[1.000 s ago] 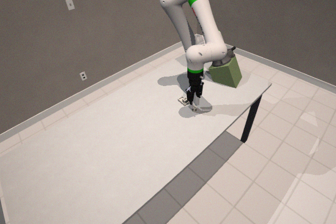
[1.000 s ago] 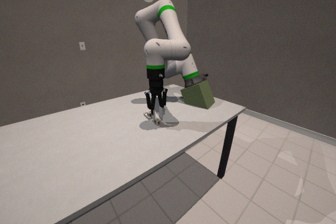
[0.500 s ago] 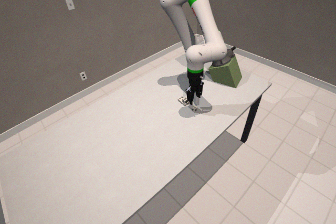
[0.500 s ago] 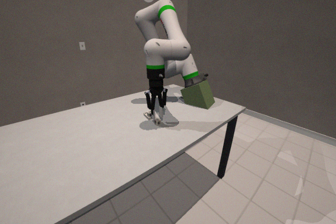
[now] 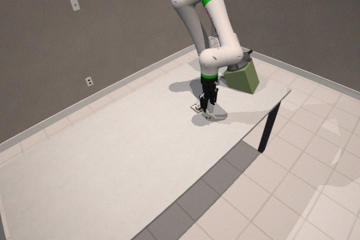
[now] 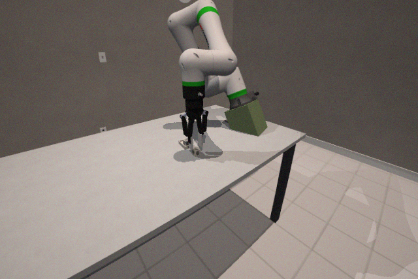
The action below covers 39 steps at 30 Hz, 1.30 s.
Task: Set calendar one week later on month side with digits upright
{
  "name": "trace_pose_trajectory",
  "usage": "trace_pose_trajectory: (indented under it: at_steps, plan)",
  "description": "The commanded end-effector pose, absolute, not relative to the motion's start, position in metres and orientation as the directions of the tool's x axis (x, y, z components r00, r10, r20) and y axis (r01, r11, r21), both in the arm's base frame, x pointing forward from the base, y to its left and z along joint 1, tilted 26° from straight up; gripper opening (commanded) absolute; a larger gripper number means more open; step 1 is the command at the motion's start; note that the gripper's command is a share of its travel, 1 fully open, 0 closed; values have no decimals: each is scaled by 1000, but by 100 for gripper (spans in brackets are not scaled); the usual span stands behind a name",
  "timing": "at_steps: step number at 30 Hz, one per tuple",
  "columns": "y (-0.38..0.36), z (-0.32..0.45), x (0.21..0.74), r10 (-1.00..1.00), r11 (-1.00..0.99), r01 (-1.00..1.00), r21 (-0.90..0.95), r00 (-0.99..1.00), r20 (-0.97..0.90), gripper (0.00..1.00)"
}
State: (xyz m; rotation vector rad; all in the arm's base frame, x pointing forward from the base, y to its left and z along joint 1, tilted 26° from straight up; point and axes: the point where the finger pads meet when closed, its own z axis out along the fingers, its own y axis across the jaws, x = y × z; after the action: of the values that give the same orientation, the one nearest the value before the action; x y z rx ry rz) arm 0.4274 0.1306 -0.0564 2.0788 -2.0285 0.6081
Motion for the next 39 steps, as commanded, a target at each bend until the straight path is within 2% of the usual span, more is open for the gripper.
trace_pose_trajectory:
  at_steps: [1, 39]
  plan:
    - [129, -59, 428, -915, -58, -986, -157, -11, 403, 29]
    - [119, -82, 432, -915, -58, -986, -157, -11, 403, 29]
